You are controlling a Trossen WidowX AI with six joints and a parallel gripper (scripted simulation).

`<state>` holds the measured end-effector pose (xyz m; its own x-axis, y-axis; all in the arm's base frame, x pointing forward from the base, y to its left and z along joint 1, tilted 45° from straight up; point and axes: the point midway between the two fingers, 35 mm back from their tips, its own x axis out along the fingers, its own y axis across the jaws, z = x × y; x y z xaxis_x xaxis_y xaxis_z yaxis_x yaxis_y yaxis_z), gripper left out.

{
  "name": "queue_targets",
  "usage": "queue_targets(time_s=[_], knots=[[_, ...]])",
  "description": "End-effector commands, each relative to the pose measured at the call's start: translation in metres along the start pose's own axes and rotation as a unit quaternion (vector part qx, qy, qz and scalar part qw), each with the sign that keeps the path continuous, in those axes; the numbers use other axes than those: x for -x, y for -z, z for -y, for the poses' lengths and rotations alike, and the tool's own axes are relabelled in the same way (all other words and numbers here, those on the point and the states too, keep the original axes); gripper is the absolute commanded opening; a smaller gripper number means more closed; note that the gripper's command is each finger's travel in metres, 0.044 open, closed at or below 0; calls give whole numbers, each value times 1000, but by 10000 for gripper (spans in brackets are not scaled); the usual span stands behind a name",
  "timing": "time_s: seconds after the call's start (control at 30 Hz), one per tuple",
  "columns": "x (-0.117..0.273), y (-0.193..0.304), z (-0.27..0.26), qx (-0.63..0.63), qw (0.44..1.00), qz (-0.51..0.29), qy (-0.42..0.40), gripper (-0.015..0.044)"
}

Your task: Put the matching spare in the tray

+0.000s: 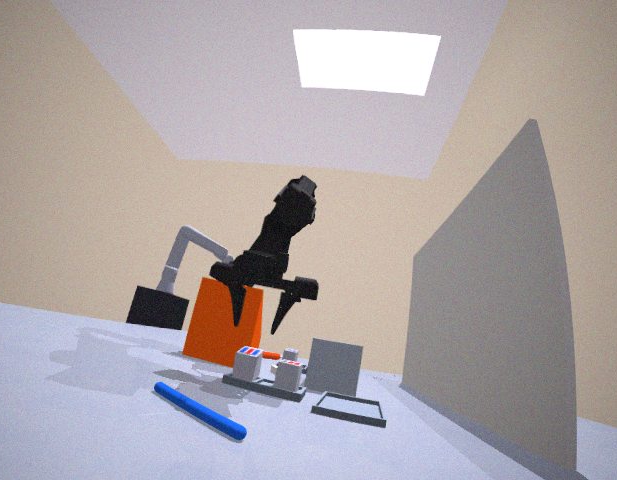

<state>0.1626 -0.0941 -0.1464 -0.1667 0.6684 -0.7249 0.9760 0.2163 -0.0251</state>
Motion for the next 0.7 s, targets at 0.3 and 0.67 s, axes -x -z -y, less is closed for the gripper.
queue_targets(time_s=[0.3, 0.67], knots=[[-22, 0, -2, -3, 1000, -1, -2, 300], [-40, 0, -3, -3, 1000, -1, -2, 300]])
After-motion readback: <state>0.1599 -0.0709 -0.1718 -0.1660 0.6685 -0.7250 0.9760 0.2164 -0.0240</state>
